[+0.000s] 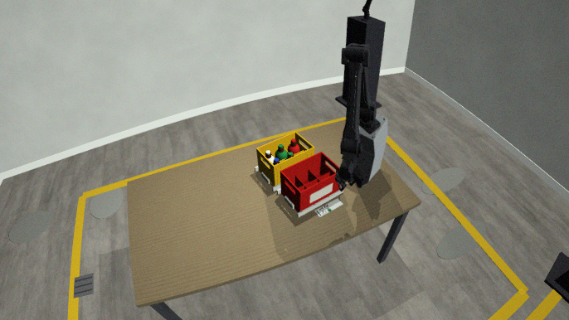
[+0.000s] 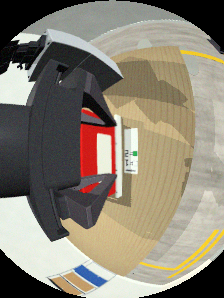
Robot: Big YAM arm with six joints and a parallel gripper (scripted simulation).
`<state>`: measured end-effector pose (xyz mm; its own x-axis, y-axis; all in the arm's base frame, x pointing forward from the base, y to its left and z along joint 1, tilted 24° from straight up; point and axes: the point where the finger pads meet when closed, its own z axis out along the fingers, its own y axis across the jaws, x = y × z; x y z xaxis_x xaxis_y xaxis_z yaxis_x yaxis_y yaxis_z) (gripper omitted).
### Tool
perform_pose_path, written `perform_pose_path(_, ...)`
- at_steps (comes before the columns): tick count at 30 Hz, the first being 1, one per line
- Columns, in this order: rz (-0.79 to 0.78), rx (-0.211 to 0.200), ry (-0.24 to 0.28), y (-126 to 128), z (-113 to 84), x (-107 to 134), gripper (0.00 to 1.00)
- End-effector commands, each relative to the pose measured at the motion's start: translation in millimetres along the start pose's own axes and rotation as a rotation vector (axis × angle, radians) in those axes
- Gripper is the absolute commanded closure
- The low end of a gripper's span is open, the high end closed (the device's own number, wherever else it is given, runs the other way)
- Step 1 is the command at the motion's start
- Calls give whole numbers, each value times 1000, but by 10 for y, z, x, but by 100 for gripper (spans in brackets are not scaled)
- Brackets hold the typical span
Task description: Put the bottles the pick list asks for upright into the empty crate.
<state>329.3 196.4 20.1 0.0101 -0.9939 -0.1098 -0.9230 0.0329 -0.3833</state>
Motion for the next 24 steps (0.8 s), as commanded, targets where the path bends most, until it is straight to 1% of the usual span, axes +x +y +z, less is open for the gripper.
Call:
perform_pose_path(1, 7, 55, -34, -245, -112, -69, 39)
perform_pose_path(24, 11, 51, -31, -231, -111, -47, 39)
